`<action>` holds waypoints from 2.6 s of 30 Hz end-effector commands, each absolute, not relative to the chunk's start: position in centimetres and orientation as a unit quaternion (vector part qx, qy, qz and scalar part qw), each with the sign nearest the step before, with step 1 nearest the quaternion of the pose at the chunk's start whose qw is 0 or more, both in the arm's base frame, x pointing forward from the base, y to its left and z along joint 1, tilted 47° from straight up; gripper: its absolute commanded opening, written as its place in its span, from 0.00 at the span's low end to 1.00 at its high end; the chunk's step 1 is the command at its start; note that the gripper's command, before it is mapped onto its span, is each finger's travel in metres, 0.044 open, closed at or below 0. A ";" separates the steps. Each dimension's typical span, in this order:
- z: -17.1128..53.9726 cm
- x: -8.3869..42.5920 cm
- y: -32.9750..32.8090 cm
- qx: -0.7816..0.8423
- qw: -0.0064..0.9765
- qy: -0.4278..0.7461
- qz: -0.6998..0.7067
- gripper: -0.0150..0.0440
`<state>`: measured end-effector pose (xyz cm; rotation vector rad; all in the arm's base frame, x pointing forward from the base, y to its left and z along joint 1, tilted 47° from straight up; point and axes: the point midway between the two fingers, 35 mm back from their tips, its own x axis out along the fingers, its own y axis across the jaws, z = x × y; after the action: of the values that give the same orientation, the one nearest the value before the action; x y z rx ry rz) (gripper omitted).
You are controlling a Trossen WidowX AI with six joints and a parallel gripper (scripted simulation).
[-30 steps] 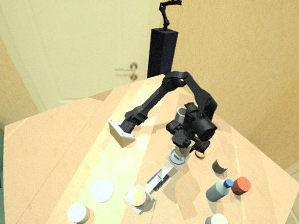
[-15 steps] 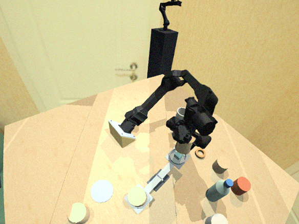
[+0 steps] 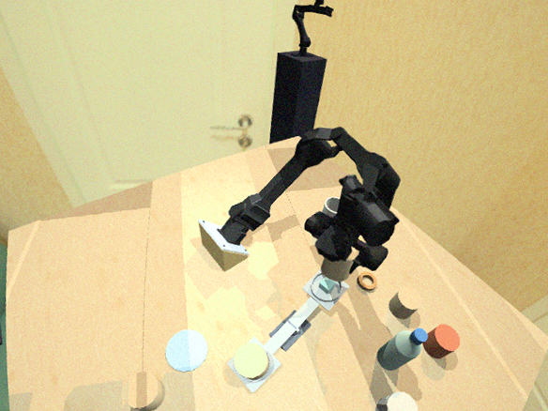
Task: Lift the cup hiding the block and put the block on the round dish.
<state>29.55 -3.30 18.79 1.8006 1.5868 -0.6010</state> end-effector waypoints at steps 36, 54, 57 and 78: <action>18.8 29.6 -3.3 0.688 0.327 0.606 -0.230 0.25; 19.8 27.8 4.0 0.670 0.313 0.634 -0.226 0.25; 20.1 26.8 6.1 0.663 0.308 0.644 -0.224 0.25; 18.6 24.3 12.5 0.649 0.295 0.666 -0.220 0.25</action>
<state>24.42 11.49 19.35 1.7206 1.7721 -0.5857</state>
